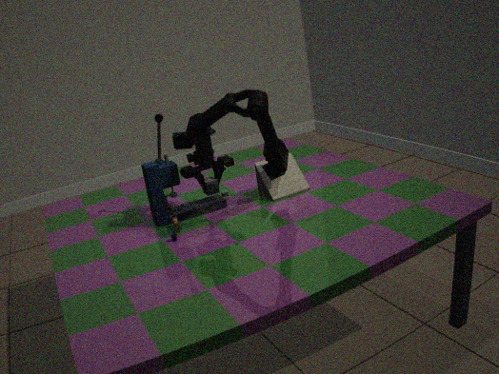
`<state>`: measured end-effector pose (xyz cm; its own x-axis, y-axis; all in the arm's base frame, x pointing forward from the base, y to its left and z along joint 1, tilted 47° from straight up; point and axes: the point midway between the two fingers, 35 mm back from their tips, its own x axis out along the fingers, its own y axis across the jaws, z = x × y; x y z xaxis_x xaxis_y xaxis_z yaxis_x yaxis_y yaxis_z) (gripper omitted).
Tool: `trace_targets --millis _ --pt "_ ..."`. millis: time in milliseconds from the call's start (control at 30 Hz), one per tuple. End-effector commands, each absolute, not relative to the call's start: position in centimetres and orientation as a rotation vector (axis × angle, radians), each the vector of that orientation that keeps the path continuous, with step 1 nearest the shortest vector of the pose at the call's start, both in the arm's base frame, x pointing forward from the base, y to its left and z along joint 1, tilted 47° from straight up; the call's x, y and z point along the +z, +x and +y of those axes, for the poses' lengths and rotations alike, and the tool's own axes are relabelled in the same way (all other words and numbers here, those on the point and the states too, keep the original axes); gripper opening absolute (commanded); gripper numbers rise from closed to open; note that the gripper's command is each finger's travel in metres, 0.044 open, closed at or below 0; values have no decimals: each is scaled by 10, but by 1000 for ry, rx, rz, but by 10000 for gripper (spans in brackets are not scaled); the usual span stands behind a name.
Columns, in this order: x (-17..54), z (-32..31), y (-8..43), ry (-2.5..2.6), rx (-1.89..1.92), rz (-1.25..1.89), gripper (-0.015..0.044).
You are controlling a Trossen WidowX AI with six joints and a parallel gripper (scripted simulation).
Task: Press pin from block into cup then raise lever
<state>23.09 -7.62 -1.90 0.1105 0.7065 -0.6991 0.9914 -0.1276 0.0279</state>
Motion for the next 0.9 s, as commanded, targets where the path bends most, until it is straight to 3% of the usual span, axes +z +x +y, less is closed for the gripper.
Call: trace_targets --millis 0,567,867 --pt "-26 -68 232 1902 -747 1647 0" --pt "-41 -53 234 1902 -745 1648 0" --pt "-37 -57 232 1898 -749 1651 236"
